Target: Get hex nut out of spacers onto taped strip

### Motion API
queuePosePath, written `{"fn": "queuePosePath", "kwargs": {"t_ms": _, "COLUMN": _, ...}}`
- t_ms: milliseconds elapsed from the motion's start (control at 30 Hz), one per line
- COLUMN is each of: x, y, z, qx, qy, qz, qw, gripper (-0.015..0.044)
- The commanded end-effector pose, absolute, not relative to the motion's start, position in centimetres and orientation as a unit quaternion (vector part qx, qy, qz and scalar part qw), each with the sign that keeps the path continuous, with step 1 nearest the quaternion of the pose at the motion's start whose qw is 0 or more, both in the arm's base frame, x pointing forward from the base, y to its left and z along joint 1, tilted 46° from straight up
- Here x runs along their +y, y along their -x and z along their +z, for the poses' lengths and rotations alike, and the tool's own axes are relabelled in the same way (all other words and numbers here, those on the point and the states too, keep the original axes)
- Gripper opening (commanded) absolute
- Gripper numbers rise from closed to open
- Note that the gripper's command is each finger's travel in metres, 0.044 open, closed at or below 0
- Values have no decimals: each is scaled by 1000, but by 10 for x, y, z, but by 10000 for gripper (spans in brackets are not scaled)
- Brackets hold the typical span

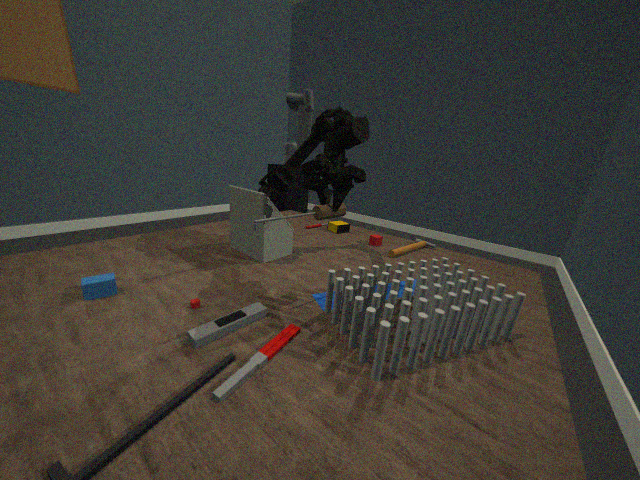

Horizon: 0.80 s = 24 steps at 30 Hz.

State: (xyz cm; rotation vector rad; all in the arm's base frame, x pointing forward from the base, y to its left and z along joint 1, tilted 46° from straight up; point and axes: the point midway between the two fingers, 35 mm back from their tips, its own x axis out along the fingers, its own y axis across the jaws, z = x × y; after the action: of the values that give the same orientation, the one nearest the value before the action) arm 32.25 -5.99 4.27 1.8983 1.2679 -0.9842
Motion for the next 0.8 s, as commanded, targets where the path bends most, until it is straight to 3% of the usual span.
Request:
{"fn": "queuePosePath", "kwargs": {"t_ms": 0, "x": -43, "y": -326, "z": 60, "qx": 501, "qy": -714, "qz": -321, "qw": 370, "gripper": 0}}
{"fn": "queuePosePath", "kwargs": {"t_ms": 767, "x": 54, "y": -316, "z": 134, "qx": 552, "qy": -608, "qz": -19, "qw": 571, "gripper": 0}}
